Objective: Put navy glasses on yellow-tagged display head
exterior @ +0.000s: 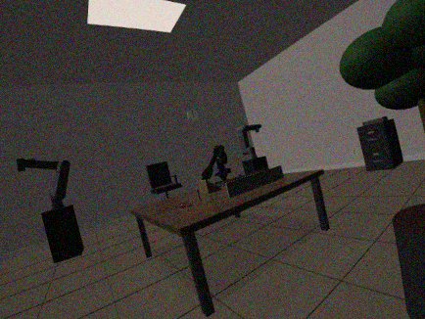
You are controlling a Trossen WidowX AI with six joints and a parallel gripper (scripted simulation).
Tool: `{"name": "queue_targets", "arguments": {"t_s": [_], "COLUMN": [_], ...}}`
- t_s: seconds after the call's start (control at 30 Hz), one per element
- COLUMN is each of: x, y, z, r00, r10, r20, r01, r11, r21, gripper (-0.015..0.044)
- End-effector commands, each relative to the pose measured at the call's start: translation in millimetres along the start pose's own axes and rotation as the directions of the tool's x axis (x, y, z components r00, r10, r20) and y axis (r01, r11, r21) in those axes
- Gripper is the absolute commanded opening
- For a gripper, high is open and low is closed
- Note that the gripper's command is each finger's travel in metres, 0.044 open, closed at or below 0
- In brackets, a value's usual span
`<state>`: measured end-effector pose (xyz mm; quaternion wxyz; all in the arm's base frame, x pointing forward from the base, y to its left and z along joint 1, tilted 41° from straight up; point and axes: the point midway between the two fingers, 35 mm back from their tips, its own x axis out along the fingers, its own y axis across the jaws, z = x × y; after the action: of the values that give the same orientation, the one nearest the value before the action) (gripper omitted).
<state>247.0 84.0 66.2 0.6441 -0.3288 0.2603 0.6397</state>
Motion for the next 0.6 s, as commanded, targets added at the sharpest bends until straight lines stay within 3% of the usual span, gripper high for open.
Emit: {"name": "queue_targets", "arguments": {"t_s": [0.0, 0.57], "x": [0, 2], "y": [-6, -32], "z": [0, 0], "r00": [1.000, 1.000], "r10": [-0.002, -0.004], "r20": [-0.002, -0.002], "r01": [0.002, 0.004], "r11": [1.000, 1.000], "r21": [0.004, 0.003], "gripper": [0.0000, 0.0000]}}
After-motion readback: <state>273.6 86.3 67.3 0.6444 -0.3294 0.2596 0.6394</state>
